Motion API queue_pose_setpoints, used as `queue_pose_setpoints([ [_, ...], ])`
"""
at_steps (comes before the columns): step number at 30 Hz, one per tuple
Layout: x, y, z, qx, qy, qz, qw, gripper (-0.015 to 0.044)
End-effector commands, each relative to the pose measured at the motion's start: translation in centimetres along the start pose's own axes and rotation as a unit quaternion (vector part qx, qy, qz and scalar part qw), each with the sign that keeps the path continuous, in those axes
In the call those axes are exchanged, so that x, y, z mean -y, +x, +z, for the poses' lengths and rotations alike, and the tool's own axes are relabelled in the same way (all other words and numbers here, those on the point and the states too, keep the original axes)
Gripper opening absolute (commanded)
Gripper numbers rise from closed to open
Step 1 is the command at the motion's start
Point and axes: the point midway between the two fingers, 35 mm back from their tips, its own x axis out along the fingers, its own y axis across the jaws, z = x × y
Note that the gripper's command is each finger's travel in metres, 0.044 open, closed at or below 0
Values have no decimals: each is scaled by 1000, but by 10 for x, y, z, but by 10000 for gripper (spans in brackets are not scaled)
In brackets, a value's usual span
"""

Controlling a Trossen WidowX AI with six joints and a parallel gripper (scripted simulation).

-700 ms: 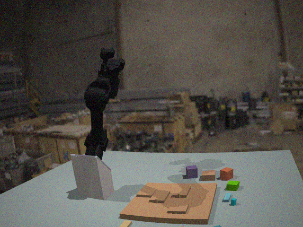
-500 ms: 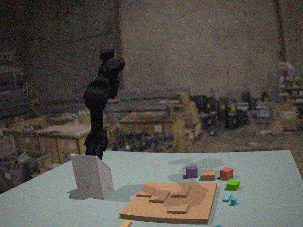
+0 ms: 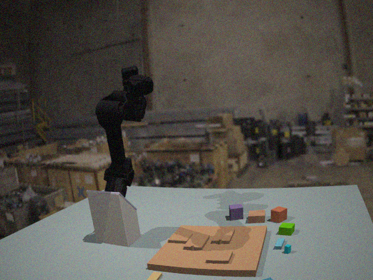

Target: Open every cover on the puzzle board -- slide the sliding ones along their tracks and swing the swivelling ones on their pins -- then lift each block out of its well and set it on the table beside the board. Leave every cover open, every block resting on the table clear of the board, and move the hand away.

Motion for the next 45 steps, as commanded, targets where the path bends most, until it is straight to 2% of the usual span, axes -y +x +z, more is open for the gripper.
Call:
queue_pose_setpoints([
  [1, 16, 4, 6, 14, -18, -31, 999, 0],
  [24, 105, 2, 44, 62, -105, -196, 973, 0],
  [45, 189, -32, 92, 77, -184, -362, 911, 0],
])
